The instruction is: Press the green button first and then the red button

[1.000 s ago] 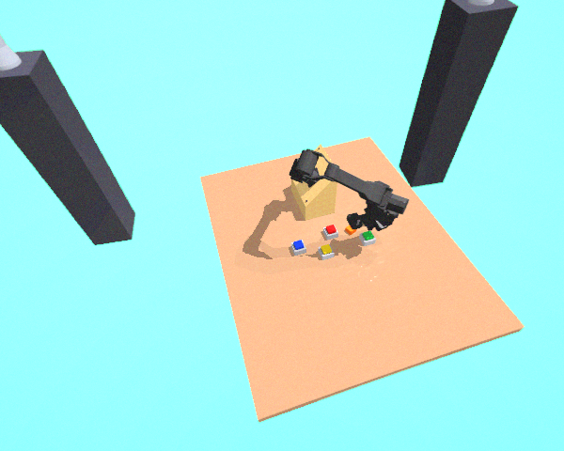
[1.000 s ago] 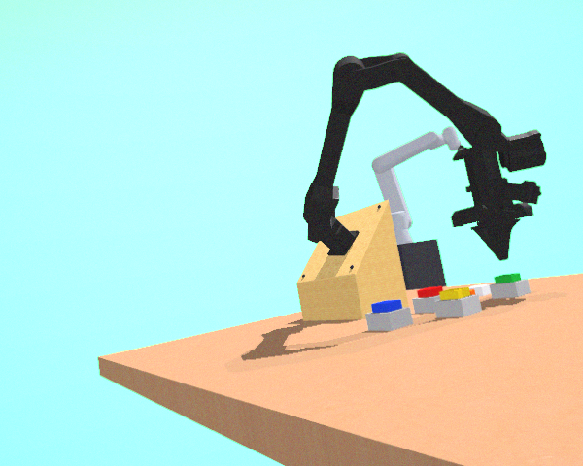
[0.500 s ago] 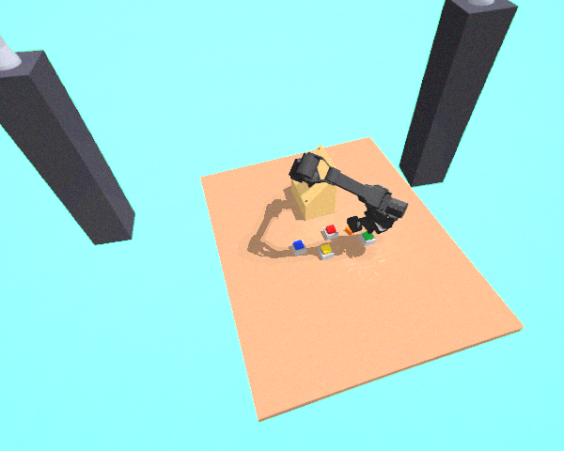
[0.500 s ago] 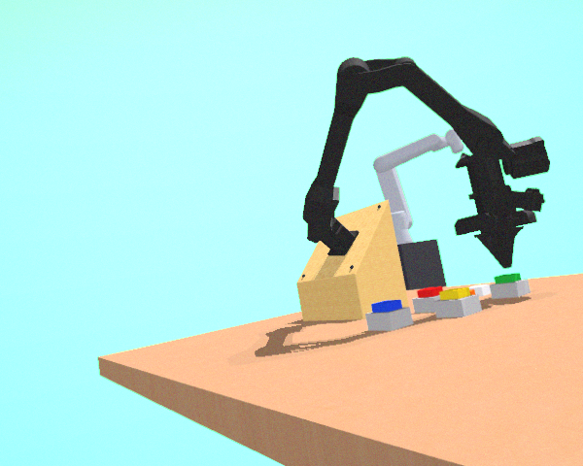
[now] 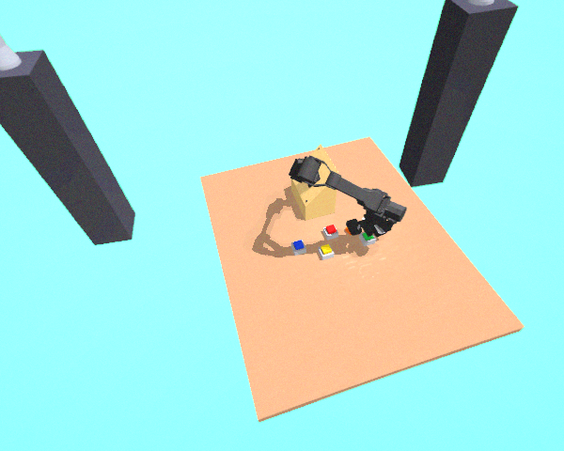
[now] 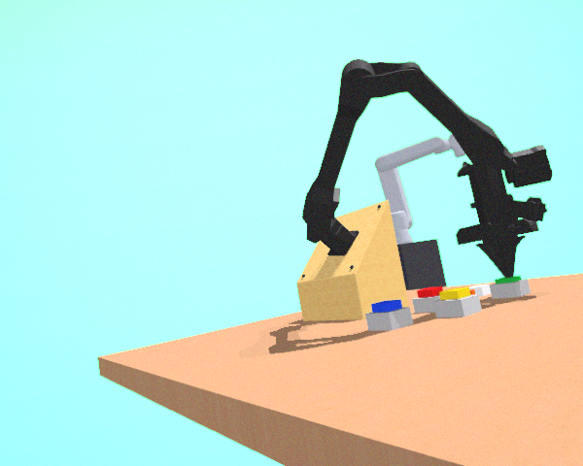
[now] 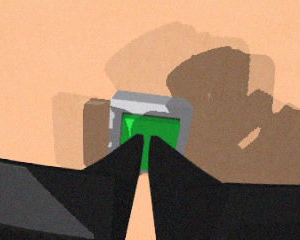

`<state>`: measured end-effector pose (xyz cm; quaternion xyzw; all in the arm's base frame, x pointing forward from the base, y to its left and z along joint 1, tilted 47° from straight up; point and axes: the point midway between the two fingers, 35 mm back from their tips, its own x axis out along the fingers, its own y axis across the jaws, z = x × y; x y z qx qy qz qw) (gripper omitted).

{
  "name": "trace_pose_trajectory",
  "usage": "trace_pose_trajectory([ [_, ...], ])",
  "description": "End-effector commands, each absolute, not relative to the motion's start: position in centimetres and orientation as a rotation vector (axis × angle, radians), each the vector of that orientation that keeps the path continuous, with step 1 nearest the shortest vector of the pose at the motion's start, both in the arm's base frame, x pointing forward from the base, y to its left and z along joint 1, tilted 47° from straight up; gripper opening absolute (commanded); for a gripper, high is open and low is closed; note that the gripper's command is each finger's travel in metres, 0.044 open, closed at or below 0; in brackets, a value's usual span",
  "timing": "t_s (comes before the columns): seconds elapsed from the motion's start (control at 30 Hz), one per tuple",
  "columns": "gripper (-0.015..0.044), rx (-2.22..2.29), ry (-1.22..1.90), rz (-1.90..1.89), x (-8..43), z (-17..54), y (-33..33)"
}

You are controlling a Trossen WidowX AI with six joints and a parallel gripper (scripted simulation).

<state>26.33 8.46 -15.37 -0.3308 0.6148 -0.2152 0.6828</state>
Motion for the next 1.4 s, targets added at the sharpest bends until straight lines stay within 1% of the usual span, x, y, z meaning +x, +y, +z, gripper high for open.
trace_pose_trajectory([
  [0.0,0.0020,-0.751,1.385,-0.485,26.1,-15.4,8.1],
  [0.43,0.0020,-0.751,1.385,-0.485,26.1,-15.4,8.1],
  [0.57,0.0020,-0.749,1.385,-0.483,25.7,-13.3,10.4],
  [0.73,0.0020,-0.749,1.385,-0.482,25.6,-12.9,10.8],
  [0.87,0.0020,-0.747,1.387,-0.480,24.8,-9.1,14.8],
  [1.03,0.0020,-0.747,1.387,-0.480,24.7,-8.9,15.0],
  [1.13,0.0020,-0.748,1.387,-0.481,24.3,-7.4,13.9],
  [1.37,0.0020,-0.754,1.390,-0.483,20.9,-1.9,8.0],
])
